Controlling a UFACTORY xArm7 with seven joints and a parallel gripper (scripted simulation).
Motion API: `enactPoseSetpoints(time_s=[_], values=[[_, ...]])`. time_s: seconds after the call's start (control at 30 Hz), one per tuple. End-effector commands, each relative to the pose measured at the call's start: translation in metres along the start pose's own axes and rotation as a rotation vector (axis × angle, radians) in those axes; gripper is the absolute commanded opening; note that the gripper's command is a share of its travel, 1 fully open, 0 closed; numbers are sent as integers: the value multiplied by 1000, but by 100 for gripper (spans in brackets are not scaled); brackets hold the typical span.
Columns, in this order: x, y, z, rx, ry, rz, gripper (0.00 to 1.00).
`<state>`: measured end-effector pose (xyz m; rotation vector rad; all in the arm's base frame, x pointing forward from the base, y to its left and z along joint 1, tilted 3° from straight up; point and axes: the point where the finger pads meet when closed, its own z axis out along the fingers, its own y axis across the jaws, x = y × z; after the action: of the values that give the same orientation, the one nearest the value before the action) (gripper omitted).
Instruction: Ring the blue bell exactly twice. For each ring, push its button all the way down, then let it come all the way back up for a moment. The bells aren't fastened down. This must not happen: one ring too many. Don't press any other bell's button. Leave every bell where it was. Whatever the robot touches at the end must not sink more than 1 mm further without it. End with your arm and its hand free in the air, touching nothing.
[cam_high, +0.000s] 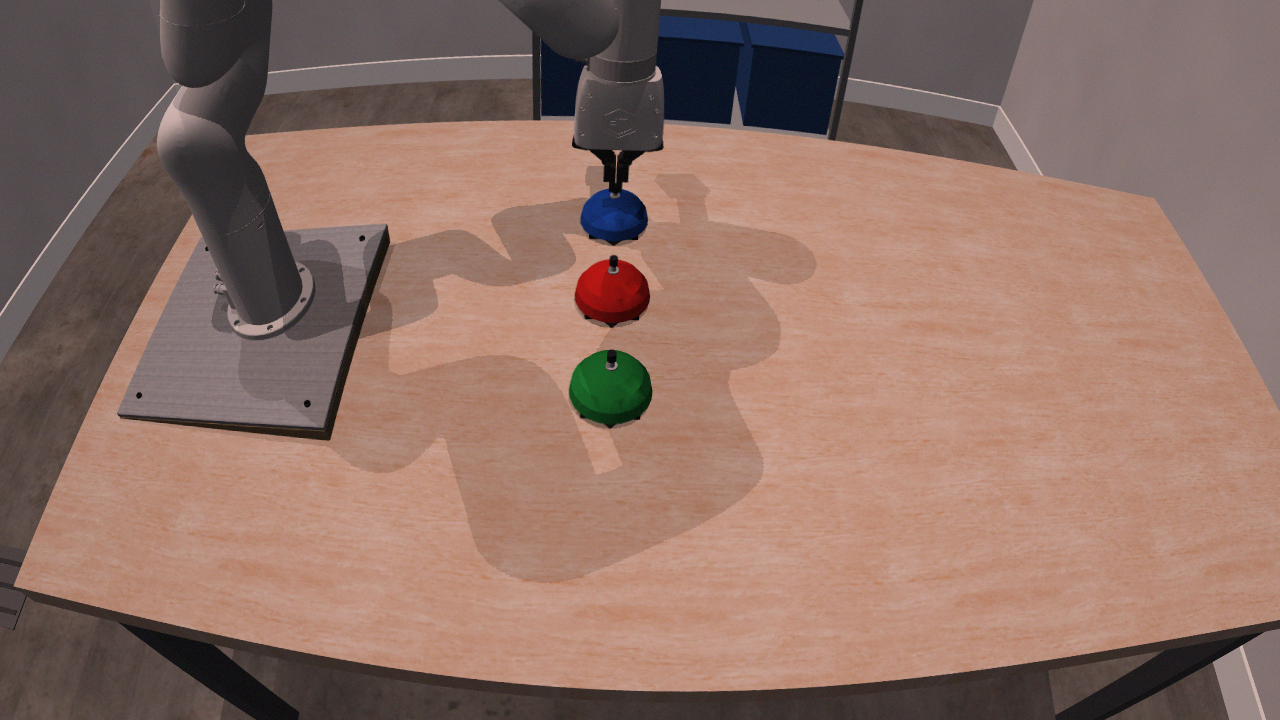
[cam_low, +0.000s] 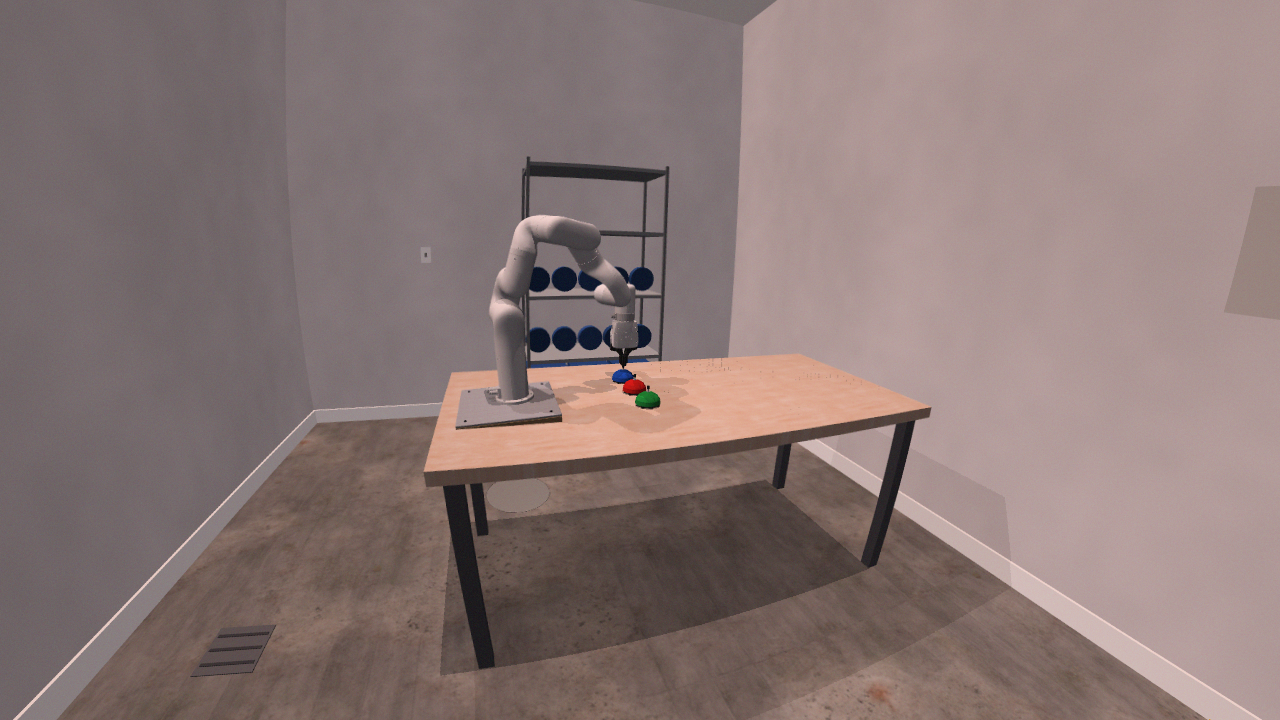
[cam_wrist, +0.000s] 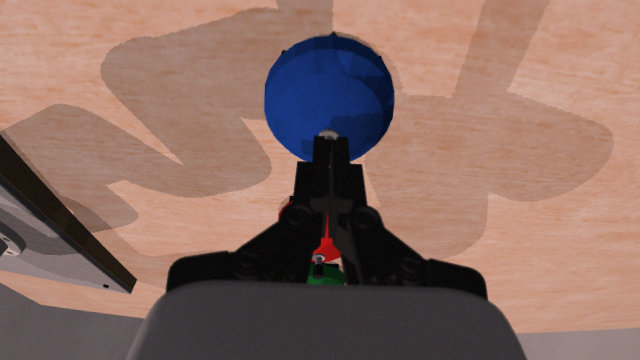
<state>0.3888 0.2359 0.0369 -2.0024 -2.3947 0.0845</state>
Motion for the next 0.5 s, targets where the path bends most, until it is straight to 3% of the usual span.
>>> enactPoseSetpoints(time_s=[0.0,0.47], values=[[1,2,-1,-5,1,0,0],[1,2,2,-5,1,0,0]])
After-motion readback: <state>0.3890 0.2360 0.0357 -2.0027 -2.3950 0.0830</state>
